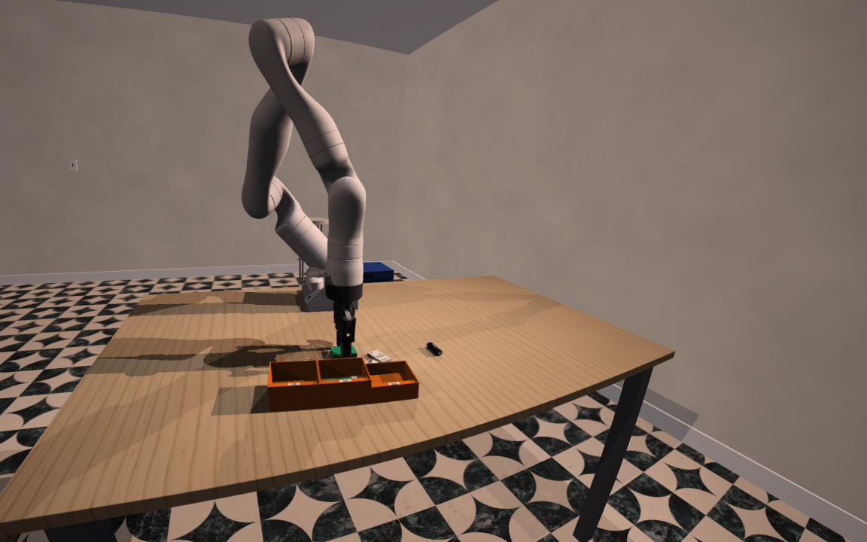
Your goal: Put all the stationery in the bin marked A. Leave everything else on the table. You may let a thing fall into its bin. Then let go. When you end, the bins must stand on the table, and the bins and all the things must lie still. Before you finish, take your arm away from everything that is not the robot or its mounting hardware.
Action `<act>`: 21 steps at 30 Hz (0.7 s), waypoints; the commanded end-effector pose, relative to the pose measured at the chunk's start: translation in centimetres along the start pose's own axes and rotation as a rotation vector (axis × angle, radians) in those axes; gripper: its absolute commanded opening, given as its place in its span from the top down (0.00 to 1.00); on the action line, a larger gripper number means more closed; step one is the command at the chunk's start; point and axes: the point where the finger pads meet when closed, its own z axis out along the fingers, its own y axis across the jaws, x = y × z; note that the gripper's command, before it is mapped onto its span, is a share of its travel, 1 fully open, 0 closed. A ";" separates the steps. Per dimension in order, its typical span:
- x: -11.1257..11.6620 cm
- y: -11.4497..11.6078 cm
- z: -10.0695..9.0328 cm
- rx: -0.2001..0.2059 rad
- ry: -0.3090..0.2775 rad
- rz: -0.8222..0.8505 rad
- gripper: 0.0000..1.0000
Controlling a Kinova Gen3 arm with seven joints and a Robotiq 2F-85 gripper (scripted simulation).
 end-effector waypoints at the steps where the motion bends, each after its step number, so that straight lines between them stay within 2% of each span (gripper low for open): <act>1: 0.0 0.1 0.1 -0.001 0.001 -0.001 0.45; 4: 0.1 0.1 0.1 -0.001 0.001 -0.001 0.45; 5: 0.1 0.1 0.1 -0.001 0.001 -0.001 0.65; 21: 0.1 0.1 0.1 -0.001 0.001 -0.001 0.65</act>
